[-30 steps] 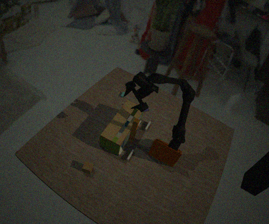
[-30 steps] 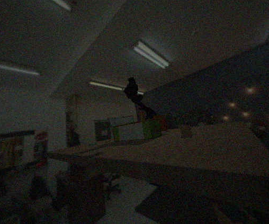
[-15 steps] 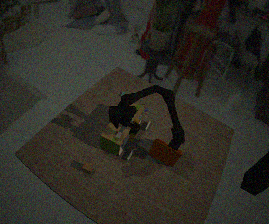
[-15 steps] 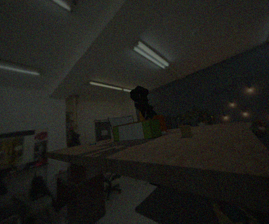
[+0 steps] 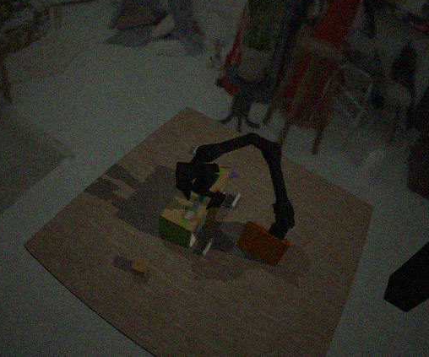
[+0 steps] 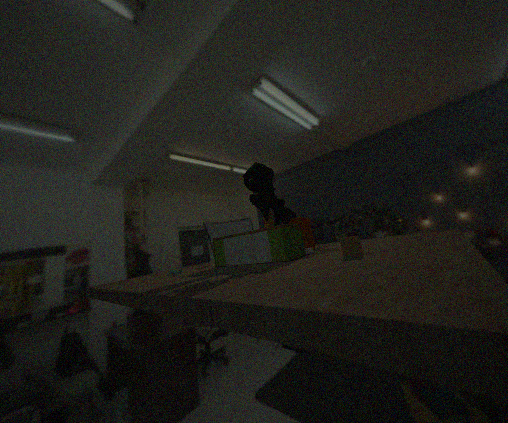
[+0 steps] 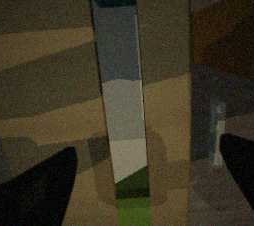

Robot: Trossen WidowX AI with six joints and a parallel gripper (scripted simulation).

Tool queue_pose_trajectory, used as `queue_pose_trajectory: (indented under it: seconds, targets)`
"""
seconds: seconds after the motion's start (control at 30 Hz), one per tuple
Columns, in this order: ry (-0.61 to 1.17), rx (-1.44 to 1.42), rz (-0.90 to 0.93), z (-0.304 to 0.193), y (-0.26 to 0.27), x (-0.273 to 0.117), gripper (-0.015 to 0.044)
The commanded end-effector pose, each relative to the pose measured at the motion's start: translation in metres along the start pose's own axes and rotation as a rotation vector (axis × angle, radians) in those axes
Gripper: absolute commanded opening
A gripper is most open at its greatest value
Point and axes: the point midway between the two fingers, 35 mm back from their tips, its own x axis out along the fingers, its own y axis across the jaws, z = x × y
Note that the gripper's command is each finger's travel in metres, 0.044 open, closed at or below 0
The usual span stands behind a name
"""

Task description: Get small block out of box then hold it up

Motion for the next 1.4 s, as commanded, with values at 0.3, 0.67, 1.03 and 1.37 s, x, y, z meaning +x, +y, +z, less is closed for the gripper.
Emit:
queue_pose_trajectory:
  seconds: [0.3,0.67,1.03,1.37]
  targets:
    - [-0.005,-0.006,-0.004,0.023,0.000,0.001,0.0400]
    - [-0.005,-0.006,-0.004,0.041,0.000,0.001,0.0400]
    - [-0.006,-0.006,-0.005,0.059,-0.002,0.002,0.0400]
    - [-0.008,-0.006,-0.005,0.075,-0.004,0.002,0.0400]
